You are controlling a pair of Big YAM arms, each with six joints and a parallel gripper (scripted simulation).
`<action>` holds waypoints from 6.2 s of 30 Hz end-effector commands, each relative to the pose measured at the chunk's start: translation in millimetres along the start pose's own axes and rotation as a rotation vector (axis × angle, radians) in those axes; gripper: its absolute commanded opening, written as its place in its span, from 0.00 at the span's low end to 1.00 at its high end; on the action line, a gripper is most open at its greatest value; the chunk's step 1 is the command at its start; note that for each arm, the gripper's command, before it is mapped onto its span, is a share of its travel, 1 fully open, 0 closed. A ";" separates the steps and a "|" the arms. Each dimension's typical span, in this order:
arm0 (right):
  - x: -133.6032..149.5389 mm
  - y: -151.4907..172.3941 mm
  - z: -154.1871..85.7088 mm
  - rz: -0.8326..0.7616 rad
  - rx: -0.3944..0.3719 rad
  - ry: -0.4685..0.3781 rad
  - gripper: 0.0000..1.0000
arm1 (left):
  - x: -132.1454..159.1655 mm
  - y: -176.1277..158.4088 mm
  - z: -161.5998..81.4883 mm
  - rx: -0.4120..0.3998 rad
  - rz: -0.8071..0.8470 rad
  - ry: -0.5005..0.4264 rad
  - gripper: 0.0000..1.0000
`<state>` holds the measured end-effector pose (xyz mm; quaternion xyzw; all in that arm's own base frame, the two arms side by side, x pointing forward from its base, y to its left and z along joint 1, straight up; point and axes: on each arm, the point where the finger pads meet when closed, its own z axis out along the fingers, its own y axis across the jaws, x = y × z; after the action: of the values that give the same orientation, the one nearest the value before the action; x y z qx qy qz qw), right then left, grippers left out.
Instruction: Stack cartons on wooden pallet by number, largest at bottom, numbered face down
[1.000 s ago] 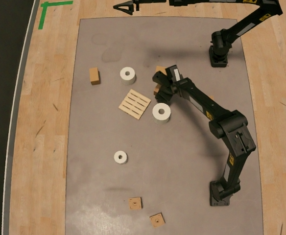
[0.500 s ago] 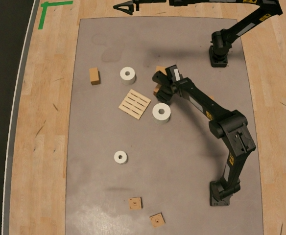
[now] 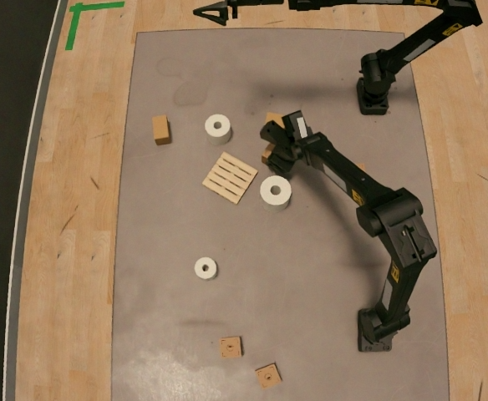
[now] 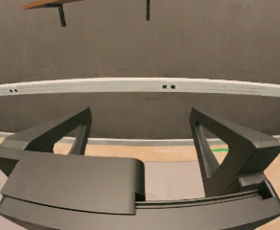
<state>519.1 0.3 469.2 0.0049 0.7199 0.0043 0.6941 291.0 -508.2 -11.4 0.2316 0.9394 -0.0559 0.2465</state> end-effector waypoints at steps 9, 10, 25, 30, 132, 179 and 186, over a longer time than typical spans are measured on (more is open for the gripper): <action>-29.0 -0.4 -1.9 -0.013 -0.001 -0.047 1.00 | -39.3 -7.7 -47.1 0.031 -0.018 -0.047 0.50; -29.0 -0.4 -1.9 -0.013 -0.001 -0.047 1.00 | -42.5 -7.3 -53.4 0.031 -0.018 -0.047 0.50; -29.0 -0.4 -1.9 -0.013 -0.001 -0.047 1.00 | -104.1 52.1 -190.1 0.013 0.006 -0.031 0.50; -29.0 -0.4 -1.9 -0.013 -0.001 -0.047 1.00 | -113.8 71.7 -232.9 0.014 0.000 -0.032 0.50; 160.1 161.0 -29.9 1.166 -0.326 0.016 1.00 | -113.0 77.3 -247.0 0.869 -0.925 -0.267 0.50; 252.5 238.3 -184.1 1.866 -0.618 0.326 1.00 | -113.0 77.3 -247.0 0.869 -0.925 -0.267 0.50; 252.5 238.3 -184.1 1.866 -0.618 0.326 1.00 | -113.0 77.3 -247.0 0.869 -0.925 -0.267 0.50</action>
<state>322.6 243.0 214.1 0.3887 0.5000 0.7232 0.2754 298.6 -423.8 233.6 -0.1305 0.8091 -0.5421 0.1857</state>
